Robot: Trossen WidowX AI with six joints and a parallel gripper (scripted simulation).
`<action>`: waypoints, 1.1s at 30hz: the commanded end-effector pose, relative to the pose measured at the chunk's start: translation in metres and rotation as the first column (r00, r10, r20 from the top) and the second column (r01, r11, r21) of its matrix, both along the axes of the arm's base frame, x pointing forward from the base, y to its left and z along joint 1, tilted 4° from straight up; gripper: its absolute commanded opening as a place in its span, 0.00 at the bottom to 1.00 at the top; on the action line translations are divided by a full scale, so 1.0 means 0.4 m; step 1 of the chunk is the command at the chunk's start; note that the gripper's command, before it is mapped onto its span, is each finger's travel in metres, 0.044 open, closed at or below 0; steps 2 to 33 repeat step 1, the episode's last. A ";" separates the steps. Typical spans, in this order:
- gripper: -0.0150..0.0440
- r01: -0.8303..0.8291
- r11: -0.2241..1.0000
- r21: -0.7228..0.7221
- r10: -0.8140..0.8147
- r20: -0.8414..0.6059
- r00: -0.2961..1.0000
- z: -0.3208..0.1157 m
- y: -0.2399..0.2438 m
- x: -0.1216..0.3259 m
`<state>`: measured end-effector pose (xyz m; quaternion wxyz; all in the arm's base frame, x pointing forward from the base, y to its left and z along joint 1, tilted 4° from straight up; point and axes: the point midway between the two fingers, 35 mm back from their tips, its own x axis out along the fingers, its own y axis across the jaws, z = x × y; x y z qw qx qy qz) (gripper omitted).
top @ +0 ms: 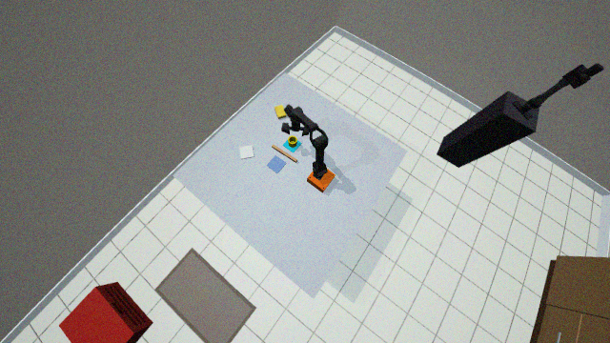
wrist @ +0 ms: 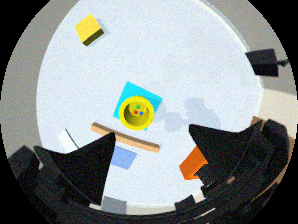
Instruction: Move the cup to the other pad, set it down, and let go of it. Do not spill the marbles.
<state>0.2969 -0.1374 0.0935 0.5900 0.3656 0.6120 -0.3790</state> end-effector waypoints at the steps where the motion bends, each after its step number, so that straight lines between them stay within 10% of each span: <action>1: 1.00 0.000 1.000 0.000 0.000 0.001 1.000 -0.001 0.000 0.000; 33: 1.00 0.000 1.000 0.000 0.000 0.001 1.000 -0.001 0.000 0.000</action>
